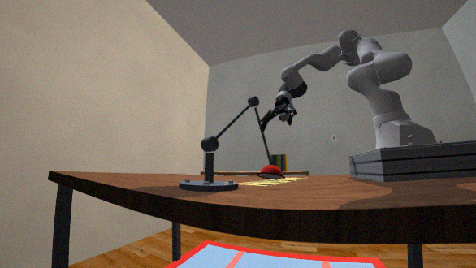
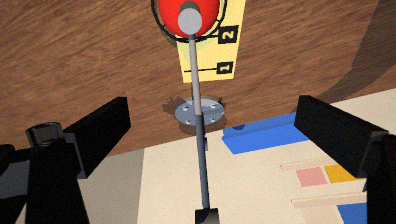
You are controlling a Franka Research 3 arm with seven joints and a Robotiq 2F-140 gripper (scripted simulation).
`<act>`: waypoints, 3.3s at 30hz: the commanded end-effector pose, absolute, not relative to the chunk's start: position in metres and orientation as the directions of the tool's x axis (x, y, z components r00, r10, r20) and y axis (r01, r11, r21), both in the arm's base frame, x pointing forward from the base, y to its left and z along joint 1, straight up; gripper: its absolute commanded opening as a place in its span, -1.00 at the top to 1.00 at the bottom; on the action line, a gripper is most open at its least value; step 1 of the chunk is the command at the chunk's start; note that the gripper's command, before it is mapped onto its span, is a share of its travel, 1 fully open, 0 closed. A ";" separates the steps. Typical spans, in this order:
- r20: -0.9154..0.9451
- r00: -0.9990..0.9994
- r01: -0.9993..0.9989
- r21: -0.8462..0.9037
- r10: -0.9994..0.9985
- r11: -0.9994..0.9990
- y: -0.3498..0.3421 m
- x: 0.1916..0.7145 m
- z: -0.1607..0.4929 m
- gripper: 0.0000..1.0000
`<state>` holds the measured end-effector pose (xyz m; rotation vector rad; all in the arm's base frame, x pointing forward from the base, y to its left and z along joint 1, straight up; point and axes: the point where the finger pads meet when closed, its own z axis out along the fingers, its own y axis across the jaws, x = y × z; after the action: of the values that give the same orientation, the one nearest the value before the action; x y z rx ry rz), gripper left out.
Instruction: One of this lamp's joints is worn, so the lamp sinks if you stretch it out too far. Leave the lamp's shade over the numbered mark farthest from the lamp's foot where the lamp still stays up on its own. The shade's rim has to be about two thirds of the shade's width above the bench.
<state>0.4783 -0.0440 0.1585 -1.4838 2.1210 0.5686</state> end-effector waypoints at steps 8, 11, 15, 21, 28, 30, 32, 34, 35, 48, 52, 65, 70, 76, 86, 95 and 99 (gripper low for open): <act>-0.608 -0.220 -0.959 -0.007 -0.763 0.283 -0.051 0.490 0.156 -1.00; -0.608 -0.225 -0.958 -0.003 -0.761 0.286 -0.046 0.491 0.150 -1.00; -0.608 -0.231 -0.957 0.003 -0.759 0.290 -0.039 0.492 0.142 -1.00; -0.609 -0.241 -0.955 0.011 -0.756 0.295 -0.029 0.494 0.129 -1.00; -0.609 -0.241 -0.956 0.014 -0.756 0.293 -0.021 0.494 0.119 -1.00; -0.609 -0.239 -0.957 0.014 -0.757 0.291 -0.018 0.495 0.115 -1.00; -0.608 -0.237 -0.958 0.015 -0.757 0.288 -0.015 0.495 0.111 -1.00; -0.608 -0.235 -0.958 0.015 -0.758 0.285 -0.012 0.495 0.107 -1.00; -0.608 -0.234 -0.959 0.015 -0.759 0.284 -0.010 0.495 0.105 -1.00; -0.609 -0.228 -0.962 0.019 -0.760 0.274 0.007 0.496 0.083 -1.00; -0.609 -0.227 -0.962 0.021 -0.760 0.271 0.014 0.497 0.075 -1.00; -0.609 -0.224 -0.962 0.011 -0.761 0.274 0.021 0.503 0.064 -1.00; -0.608 -0.222 -0.960 0.001 -0.762 0.279 0.020 0.507 0.062 -1.00; -0.608 -0.220 -0.959 -0.007 -0.763 0.283 0.019 0.511 0.061 -1.00; -0.609 -0.227 -0.959 0.004 -0.760 0.283 0.020 0.508 0.061 0.80; -0.610 -0.230 -0.959 0.009 -0.758 0.284 0.021 0.507 0.061 0.80; -0.610 -0.230 -0.959 0.008 -0.758 0.284 0.021 0.507 0.061 0.80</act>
<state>0.5079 0.0202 0.0611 -1.5344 2.0607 0.5280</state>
